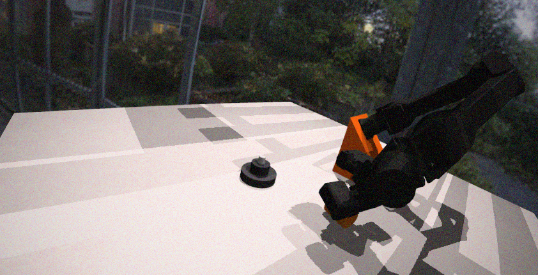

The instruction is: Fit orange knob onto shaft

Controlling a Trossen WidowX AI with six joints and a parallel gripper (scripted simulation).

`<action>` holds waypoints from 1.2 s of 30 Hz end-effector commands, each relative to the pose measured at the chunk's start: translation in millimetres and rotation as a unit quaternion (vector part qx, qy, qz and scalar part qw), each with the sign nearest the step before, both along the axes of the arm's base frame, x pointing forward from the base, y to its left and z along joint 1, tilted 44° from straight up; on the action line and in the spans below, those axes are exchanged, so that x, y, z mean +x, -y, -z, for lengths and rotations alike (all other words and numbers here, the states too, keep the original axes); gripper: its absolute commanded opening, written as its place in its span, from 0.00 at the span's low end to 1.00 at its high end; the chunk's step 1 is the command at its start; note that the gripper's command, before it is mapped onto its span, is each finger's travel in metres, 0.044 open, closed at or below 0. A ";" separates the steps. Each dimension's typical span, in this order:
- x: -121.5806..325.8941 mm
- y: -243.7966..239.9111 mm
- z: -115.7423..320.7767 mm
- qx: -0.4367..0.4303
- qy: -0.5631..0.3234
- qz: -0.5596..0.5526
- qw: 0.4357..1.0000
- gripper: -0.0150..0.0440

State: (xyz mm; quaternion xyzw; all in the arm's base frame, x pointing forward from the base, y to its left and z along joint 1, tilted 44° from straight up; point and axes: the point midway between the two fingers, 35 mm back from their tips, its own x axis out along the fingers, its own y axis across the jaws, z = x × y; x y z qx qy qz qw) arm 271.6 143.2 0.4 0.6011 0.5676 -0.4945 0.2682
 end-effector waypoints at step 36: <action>-11.0 38.3 11.5 0.303 0.068 0.076 0.948 0.56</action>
